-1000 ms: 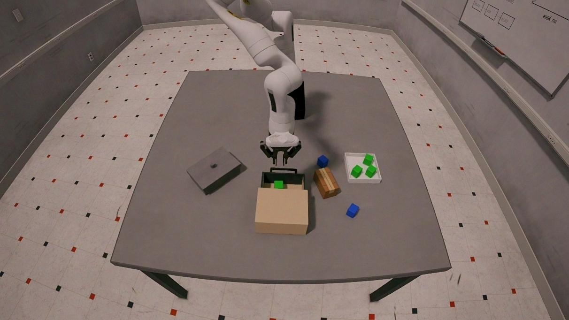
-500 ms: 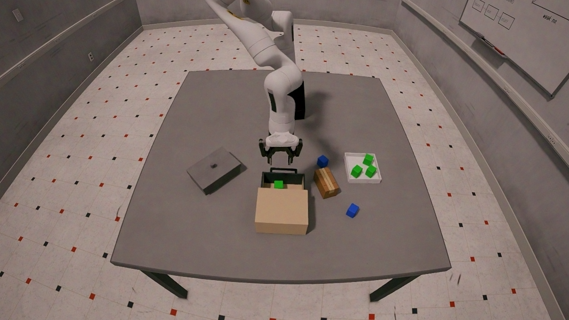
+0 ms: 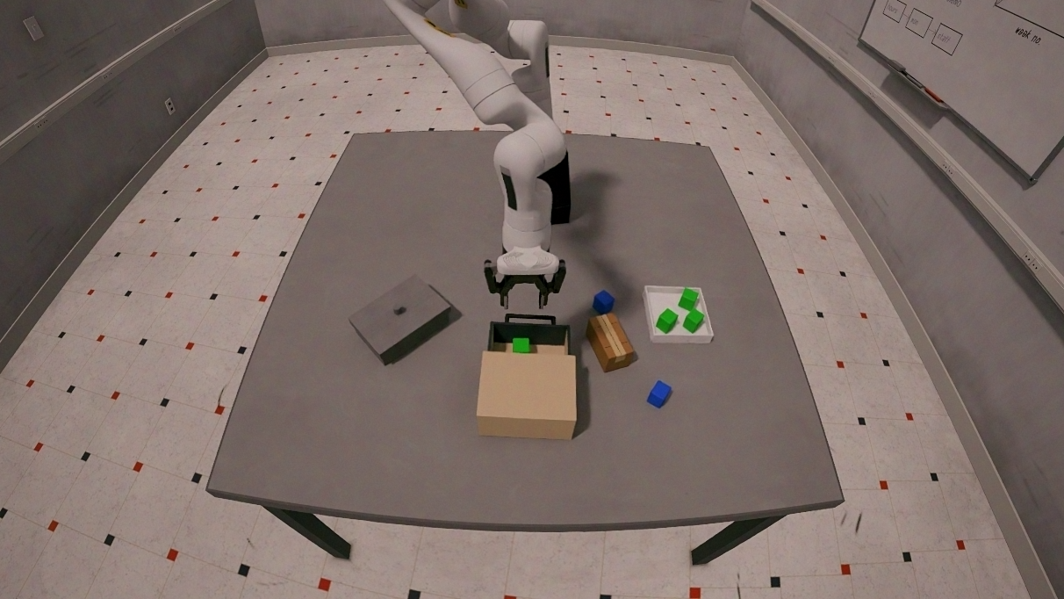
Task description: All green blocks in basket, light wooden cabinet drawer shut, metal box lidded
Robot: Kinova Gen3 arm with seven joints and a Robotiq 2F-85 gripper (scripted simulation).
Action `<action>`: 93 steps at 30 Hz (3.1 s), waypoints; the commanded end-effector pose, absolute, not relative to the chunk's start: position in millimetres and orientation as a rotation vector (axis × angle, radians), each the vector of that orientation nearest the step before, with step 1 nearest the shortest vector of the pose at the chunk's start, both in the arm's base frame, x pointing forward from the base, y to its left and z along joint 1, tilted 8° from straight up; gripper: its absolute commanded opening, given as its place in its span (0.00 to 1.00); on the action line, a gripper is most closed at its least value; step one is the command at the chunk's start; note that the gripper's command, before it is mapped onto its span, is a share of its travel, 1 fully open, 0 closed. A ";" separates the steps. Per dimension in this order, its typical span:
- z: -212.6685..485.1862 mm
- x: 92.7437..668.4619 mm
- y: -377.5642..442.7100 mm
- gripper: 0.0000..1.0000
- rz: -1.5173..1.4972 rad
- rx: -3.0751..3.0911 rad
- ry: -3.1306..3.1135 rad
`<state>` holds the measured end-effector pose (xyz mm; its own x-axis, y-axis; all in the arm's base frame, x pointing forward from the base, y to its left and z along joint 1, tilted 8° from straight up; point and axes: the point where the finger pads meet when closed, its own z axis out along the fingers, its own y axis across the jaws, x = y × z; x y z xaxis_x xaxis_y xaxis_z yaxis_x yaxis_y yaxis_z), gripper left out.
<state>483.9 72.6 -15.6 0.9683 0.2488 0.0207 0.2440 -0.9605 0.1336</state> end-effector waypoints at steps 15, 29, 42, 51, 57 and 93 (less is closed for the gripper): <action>-17.6 484.7 72.5 0.67 0.057 2.987 0.377; -38.2 485.7 69.8 0.67 0.056 2.987 0.377; -72.2 487.3 65.2 0.67 0.056 2.987 0.377; -100.1 488.7 61.5 0.67 0.056 2.987 0.377; -109.1 489.1 60.3 0.67 0.056 2.987 0.377; -120.4 490.5 59.0 0.67 0.056 2.987 0.377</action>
